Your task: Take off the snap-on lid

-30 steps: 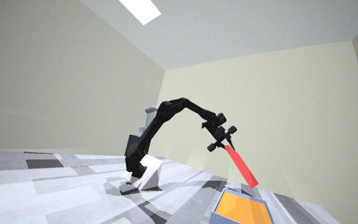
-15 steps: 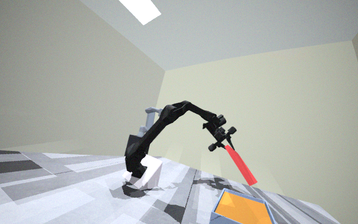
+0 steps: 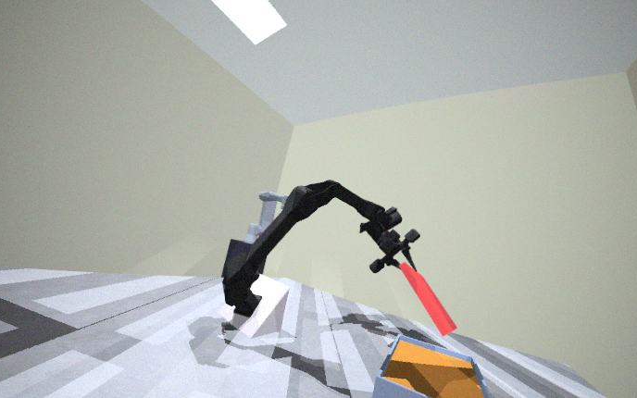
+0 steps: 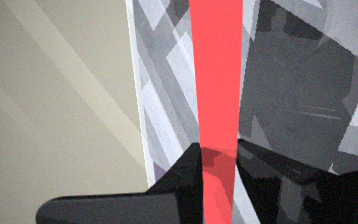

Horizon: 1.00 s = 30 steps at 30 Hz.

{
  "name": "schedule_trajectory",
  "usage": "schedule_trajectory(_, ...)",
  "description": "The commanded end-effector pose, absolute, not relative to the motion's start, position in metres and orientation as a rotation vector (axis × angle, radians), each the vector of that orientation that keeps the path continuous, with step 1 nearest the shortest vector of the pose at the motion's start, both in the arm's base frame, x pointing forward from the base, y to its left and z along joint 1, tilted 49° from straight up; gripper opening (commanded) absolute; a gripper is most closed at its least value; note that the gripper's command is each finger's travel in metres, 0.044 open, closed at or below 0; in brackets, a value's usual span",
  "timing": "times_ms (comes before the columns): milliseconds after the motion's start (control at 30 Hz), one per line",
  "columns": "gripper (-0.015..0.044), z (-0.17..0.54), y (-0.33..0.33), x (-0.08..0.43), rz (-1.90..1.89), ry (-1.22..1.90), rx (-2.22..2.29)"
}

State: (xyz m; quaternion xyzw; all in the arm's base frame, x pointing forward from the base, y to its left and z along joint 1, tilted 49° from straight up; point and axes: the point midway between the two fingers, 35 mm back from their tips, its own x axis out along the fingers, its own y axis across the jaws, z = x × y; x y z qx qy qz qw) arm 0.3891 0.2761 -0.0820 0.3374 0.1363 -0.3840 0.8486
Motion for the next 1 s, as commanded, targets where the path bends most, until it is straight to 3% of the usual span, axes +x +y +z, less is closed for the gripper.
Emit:
schedule_trajectory(0, 0.0000, -0.081, 0.274, 0.390, -0.803, 0.282, 0.716)
schedule_trajectory(967, 0.0000, -0.096, 0.257, 0.387, -0.803, 0.281, 0.716)
